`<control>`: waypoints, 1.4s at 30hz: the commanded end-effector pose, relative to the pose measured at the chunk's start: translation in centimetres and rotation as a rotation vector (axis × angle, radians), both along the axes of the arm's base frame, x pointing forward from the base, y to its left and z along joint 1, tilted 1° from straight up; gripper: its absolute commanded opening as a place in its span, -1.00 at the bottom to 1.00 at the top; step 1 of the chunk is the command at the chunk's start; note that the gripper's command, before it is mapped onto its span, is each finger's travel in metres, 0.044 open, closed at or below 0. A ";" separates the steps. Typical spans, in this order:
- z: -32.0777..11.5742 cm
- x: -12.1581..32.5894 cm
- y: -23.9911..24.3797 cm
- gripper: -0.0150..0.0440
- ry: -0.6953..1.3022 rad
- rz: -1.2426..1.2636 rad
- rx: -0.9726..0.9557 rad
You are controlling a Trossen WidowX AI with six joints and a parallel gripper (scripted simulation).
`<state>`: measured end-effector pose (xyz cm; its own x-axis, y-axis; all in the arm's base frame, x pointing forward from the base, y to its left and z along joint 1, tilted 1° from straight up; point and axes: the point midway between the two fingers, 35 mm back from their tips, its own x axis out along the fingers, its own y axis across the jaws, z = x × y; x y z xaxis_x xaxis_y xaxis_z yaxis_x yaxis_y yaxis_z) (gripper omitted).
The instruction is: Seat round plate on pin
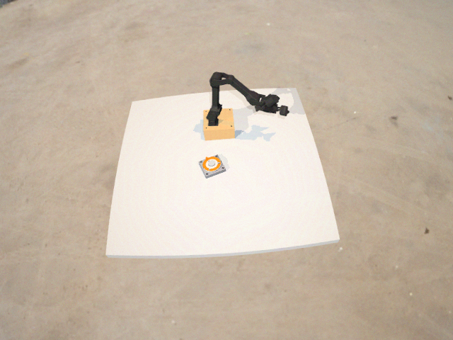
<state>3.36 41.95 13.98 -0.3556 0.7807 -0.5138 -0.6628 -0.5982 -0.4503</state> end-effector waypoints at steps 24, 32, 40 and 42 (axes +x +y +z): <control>-8.5 26.3 -25.9 -0.49 0.456 -1.402 -0.575; -9.9 26.5 -37.3 -0.49 0.691 -1.831 -0.720; -10.4 23.3 -46.5 -0.49 0.942 -2.191 -0.840; -10.4 23.0 -47.2 -0.49 0.964 -2.217 -0.849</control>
